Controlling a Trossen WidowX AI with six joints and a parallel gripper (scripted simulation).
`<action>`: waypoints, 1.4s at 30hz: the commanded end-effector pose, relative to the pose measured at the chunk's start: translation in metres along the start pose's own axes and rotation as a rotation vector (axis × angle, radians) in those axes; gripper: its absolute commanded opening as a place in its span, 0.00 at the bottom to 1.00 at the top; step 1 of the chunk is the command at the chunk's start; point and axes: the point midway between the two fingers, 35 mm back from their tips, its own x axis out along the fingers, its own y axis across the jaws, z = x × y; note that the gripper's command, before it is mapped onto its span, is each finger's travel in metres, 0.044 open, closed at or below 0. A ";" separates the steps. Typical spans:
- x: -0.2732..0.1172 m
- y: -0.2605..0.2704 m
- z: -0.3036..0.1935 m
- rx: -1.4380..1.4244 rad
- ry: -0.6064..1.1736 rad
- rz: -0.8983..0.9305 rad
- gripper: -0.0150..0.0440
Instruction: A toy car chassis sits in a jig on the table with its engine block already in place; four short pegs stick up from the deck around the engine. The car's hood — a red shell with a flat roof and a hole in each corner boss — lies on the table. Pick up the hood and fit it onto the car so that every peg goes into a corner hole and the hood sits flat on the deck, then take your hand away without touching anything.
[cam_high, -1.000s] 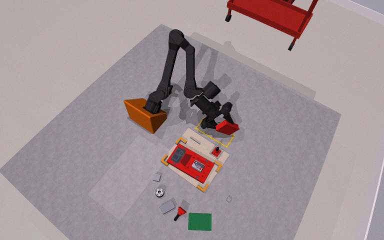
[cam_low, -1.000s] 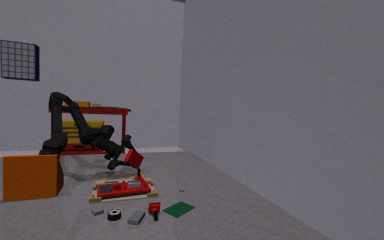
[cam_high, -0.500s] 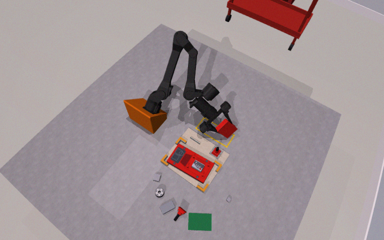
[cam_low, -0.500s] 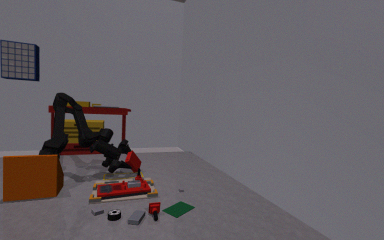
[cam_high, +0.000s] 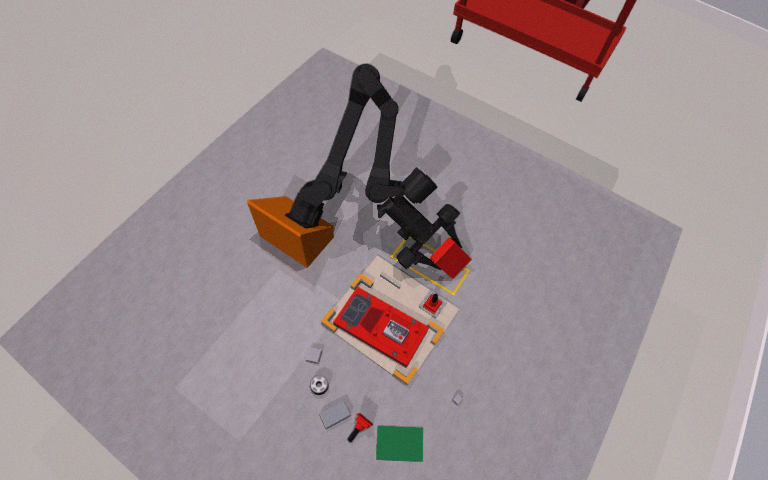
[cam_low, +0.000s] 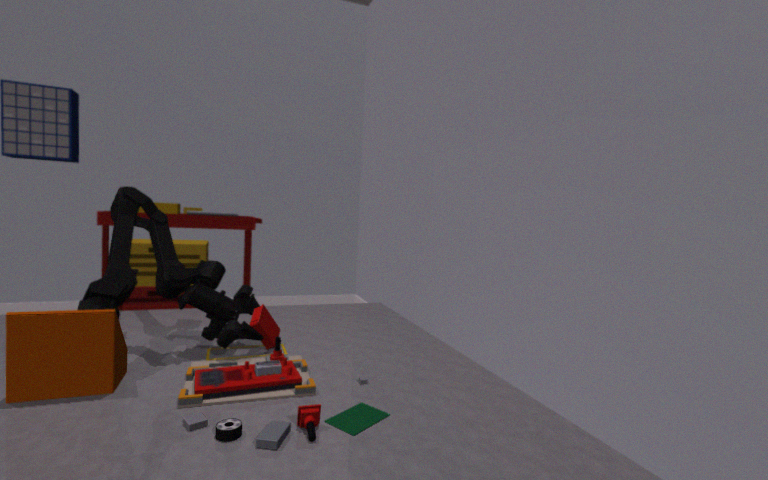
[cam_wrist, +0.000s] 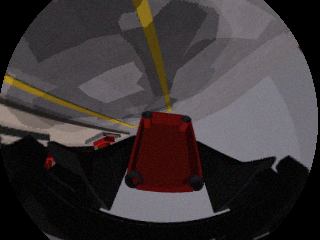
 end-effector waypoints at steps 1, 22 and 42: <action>0.000 0.000 0.000 -0.002 0.000 -0.001 0.52; -0.013 -0.009 -0.008 -0.069 0.001 0.001 1.00; -0.083 -0.025 -0.030 -0.380 0.004 0.006 1.00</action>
